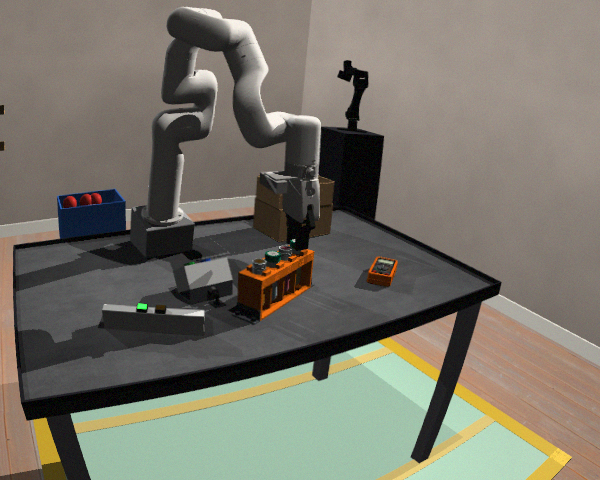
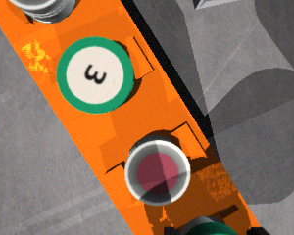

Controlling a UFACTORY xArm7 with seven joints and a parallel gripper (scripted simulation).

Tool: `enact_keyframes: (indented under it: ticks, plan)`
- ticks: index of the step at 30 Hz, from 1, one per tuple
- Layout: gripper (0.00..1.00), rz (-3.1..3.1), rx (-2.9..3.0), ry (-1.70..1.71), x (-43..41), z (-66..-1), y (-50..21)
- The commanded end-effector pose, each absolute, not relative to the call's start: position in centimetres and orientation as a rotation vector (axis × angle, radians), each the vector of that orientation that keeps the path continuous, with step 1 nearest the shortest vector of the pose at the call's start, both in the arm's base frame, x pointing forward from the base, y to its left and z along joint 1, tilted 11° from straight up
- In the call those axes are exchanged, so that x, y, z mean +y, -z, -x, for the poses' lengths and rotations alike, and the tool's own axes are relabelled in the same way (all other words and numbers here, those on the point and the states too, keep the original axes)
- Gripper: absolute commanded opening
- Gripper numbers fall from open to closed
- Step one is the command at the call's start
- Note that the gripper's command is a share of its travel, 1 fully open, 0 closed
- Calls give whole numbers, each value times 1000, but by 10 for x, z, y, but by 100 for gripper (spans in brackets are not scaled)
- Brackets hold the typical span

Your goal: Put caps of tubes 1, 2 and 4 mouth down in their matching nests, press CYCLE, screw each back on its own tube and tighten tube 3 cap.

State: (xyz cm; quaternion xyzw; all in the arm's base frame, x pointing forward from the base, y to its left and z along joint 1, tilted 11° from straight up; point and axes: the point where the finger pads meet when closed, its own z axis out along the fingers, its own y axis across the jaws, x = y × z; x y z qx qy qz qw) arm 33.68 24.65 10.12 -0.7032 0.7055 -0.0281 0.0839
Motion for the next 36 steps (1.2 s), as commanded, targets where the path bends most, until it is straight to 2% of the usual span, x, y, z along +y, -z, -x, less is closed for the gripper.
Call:
enact_keyframes:
  ticks: [1,8,9,21,25,36]
  plan:
    - [0,1857,2324,136,248,-337,-102]
    - [0,1850,2329,136,248,-337,-102]
    - [46,1850,2329,136,248,-337,-102]
    - [46,1850,2329,136,248,-337,-102]
    - [46,2198,2025,173,248,-337,-102]
    - [46,2640,1459,226,248,-337,-102]
